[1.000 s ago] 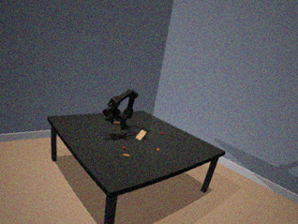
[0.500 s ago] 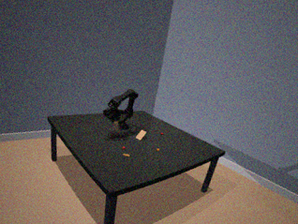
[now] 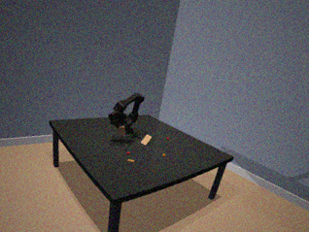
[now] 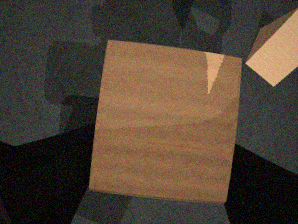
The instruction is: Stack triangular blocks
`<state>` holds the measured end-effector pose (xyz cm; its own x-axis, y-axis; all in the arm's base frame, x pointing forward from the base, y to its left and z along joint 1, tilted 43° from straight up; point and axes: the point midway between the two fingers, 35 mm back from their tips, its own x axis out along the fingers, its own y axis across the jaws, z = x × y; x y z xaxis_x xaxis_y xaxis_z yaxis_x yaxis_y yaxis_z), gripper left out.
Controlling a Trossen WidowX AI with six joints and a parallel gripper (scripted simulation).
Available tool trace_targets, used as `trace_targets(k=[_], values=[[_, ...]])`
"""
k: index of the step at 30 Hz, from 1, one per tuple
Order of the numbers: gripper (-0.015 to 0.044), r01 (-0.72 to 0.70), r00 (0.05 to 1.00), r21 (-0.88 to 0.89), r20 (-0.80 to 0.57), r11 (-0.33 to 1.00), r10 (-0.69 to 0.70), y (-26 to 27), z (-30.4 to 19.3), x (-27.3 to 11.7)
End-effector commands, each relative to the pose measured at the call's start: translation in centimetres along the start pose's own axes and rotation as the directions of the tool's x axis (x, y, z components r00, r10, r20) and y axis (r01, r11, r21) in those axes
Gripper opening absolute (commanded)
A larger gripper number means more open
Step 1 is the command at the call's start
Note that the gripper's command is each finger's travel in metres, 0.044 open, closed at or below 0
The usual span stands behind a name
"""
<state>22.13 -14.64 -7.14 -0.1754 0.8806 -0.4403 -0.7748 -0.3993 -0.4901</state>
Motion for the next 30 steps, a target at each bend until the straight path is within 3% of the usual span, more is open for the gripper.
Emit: trace_targets(k=[1, 15, 30], values=[[0.0000, 0.002, 1.000, -0.126, -0.005, 0.992, -0.003, -0.5, 0.2, 0.0], [0.0000, -0.004, 1.000, -0.573, -0.009, 0.820, -0.001, -2.1, 0.5, 0.3], [0.0000, -0.012, 1.000, -0.904, -0.013, 0.428, 0.000, -3.7, 0.9, 0.8]])
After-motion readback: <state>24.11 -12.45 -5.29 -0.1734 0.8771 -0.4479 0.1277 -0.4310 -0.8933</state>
